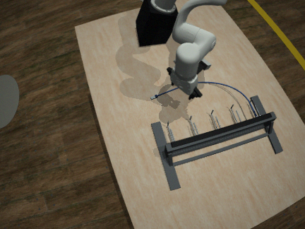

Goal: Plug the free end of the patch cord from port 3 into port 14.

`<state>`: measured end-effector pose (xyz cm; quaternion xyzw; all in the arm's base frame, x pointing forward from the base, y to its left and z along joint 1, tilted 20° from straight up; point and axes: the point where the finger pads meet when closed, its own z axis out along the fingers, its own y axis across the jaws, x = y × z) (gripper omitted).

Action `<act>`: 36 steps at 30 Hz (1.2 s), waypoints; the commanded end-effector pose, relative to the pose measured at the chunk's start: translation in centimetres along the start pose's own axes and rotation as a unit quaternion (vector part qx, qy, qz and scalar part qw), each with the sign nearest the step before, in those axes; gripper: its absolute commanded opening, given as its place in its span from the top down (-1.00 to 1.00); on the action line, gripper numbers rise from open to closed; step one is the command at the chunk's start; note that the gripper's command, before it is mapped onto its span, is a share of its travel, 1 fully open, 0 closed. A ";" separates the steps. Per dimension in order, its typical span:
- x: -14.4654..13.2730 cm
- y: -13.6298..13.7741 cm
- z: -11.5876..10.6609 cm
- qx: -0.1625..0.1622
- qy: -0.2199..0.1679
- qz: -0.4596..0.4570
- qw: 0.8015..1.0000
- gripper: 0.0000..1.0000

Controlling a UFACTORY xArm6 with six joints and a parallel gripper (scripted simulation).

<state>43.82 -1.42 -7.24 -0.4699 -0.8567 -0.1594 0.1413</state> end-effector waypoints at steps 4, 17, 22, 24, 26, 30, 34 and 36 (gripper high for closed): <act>-3.2 -4.8 1.6 -0.038 -0.033 0.104 0.993 -1.00; -4.8 -9.8 2.7 -0.044 -0.060 0.188 0.979 -1.00; -4.8 -9.8 2.7 -0.044 -0.060 0.188 0.979 -1.00; -4.8 -9.8 2.7 -0.044 -0.060 0.188 0.979 -1.00; -4.8 -9.8 2.7 -0.044 -0.060 0.188 0.979 -1.00; -4.8 -9.8 2.7 -0.044 -0.060 0.188 0.979 -1.00; -4.8 -9.8 2.7 -0.044 -0.060 0.188 0.979 1.00; -4.8 -9.8 2.7 -0.044 -0.060 0.188 0.979 1.00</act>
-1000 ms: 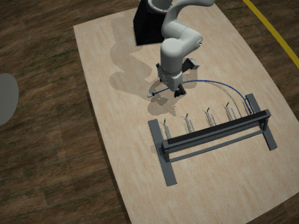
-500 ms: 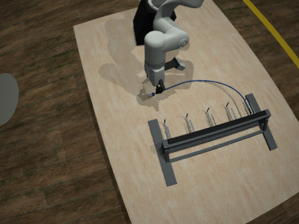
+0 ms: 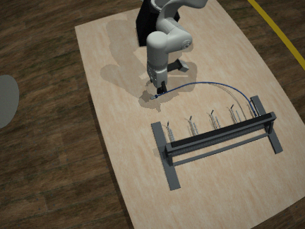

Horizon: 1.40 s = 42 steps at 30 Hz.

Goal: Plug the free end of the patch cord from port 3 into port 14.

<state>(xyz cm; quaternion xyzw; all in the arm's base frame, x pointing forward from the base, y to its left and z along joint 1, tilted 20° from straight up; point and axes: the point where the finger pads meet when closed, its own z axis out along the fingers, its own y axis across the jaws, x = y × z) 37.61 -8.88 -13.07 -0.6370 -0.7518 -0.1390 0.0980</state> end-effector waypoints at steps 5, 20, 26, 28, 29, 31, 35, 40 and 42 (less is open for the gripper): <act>-0.1 0.1 -0.1 -0.001 -0.001 0.000 1.000 1.00; -0.1 0.1 -0.1 -0.001 -0.001 0.000 1.000 1.00; -0.1 0.1 -0.1 -0.001 -0.001 0.000 1.000 1.00; -0.1 0.1 -0.1 -0.001 -0.001 0.000 1.000 1.00; -0.1 0.1 -0.1 -0.001 -0.001 0.000 1.000 1.00; -0.1 0.1 -0.1 -0.002 -0.001 0.000 1.000 1.00; 0.2 0.4 -0.2 -0.006 0.000 0.007 1.000 1.00; 0.9 1.0 -0.3 -0.017 0.003 0.022 1.000 1.00; 1.6 1.6 -0.5 -0.028 0.006 0.038 0.999 1.00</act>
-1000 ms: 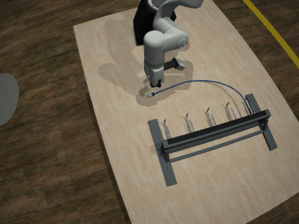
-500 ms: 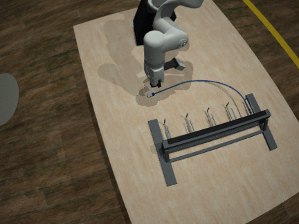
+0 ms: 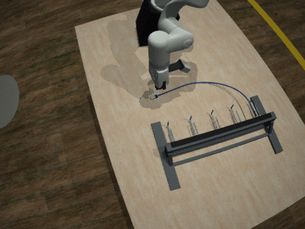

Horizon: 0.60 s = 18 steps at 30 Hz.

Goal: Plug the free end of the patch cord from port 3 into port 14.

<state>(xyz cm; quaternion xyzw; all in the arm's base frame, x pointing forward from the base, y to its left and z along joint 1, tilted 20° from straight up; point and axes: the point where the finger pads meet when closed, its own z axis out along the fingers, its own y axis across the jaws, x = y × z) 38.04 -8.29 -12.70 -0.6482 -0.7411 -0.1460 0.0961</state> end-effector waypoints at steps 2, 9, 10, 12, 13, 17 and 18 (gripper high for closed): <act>2.0 1.8 -0.5 -0.034 0.008 0.044 0.998 1.00; 5.5 4.4 -1.2 -0.087 0.027 0.119 0.989 1.00; 6.0 4.7 -1.3 -0.094 0.030 0.128 0.987 1.00; 6.8 5.3 -1.5 -0.107 0.036 0.146 0.983 1.00; 6.8 5.3 -1.5 -0.107 0.036 0.146 0.983 1.00; 8.9 6.6 -2.0 -0.135 0.050 0.186 0.972 1.00; 9.3 6.9 -2.1 -0.141 0.053 0.194 0.970 1.00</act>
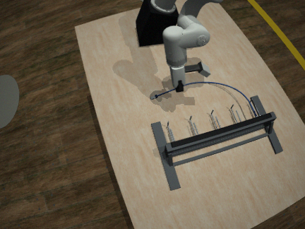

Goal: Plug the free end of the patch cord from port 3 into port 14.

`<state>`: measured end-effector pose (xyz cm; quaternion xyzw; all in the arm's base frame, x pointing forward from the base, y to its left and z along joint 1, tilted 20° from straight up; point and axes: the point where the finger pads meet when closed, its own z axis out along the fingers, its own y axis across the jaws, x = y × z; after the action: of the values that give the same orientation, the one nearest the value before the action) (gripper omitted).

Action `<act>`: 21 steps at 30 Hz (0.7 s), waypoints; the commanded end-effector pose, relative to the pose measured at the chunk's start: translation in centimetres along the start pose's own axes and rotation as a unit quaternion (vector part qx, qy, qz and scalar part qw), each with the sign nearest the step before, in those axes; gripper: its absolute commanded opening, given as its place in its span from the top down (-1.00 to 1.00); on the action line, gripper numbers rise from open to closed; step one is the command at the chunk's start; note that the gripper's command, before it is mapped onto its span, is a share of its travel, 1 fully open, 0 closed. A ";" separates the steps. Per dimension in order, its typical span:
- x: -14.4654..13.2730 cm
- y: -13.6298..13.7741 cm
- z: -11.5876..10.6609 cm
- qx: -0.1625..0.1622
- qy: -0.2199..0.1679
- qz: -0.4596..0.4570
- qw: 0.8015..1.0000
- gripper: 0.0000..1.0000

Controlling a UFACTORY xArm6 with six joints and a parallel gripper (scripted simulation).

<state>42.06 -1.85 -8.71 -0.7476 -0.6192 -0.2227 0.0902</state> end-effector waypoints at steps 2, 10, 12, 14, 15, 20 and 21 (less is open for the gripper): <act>3.9 1.3 -0.3 -0.065 0.021 0.066 0.995 1.00; 7.9 2.3 -0.6 -0.111 0.051 0.137 0.983 1.00; 8.4 2.4 -0.6 -0.116 0.055 0.146 0.981 1.00; 9.7 2.7 -0.8 -0.131 0.067 0.170 0.975 1.00; 10.2 2.7 -0.9 -0.136 0.071 0.179 0.972 1.00; 12.4 3.1 -1.2 -0.159 0.091 0.220 0.958 1.00; 12.9 3.2 -1.3 -0.164 0.096 0.229 0.955 1.00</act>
<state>45.76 6.28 -3.12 -0.8340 -0.4347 -0.3280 0.0885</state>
